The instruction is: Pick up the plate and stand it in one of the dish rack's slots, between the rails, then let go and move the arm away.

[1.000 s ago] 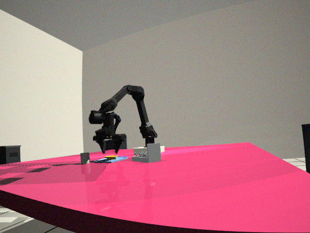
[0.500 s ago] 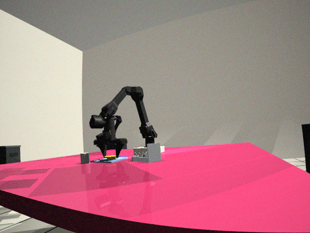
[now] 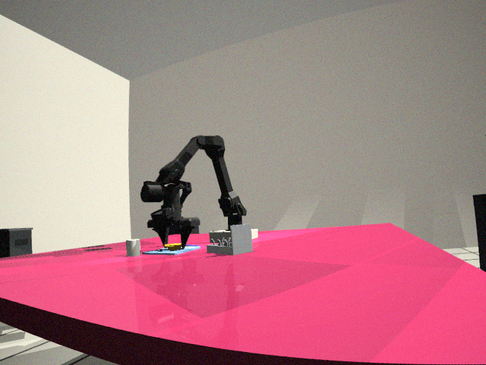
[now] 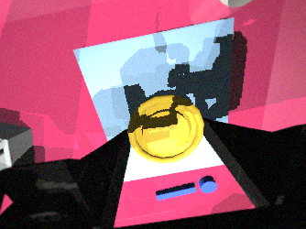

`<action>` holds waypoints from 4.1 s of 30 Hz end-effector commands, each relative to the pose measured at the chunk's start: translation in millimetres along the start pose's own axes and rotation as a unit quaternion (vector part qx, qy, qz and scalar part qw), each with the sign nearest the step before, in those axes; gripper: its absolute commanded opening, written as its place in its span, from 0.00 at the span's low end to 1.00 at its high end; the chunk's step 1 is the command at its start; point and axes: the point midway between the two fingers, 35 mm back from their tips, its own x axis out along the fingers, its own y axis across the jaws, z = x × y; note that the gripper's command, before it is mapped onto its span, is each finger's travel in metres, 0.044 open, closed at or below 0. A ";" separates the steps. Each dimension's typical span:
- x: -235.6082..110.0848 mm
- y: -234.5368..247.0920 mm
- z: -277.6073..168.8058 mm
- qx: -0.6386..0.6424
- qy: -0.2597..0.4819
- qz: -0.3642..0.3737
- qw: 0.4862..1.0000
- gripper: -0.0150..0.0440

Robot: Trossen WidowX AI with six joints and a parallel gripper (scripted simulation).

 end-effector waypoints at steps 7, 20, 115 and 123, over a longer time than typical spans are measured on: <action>-10.6 -1.1 3.6 0.004 -0.001 0.001 1.000 0.57; -72.0 -4.9 14.0 0.006 -0.002 0.001 1.000 0.25; -57.2 132.7 92.6 0.067 -0.239 0.329 0.911 0.25; -49.1 128.1 96.0 0.022 -0.297 0.365 0.882 0.25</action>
